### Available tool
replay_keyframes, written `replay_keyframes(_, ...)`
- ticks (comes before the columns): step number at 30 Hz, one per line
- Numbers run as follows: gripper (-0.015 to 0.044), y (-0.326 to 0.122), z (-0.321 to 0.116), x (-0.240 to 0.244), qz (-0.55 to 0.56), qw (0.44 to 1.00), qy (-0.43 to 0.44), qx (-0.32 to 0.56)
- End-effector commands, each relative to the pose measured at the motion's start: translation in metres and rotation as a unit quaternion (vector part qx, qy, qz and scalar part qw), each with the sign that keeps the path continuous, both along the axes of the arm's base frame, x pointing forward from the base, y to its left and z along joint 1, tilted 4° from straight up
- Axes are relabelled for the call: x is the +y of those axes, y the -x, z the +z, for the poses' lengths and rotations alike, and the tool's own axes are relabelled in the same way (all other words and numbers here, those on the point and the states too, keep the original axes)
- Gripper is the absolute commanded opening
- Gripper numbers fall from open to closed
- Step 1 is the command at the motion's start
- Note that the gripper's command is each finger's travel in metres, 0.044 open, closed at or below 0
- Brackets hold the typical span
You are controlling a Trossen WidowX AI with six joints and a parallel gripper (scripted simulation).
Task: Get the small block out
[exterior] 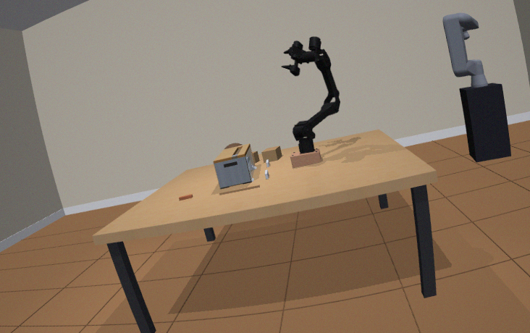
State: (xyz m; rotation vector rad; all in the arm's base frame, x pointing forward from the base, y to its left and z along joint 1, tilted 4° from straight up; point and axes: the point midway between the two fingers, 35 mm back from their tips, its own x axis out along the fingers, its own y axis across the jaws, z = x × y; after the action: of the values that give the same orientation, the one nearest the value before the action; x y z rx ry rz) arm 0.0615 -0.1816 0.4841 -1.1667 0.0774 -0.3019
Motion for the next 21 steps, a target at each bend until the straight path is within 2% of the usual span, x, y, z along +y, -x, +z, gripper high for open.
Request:
replay_keyframes(1, 0.04, -0.001, 0.001, 0.003, 0.001, 1.0, 0.004, 0.001)
replay_keyframes(9, 0.04, -0.054, 0.007, 0.112, 0.06, 0.985, 0.142, 0.078)
replay_keyframes(15, 0.04, -0.091, -0.018, 0.178, 0.112, 0.954, 0.237, 0.145)
replay_keyframes(21, 0.04, -0.129, -0.054, 0.227, 0.133, 0.918, 0.292, 0.233)
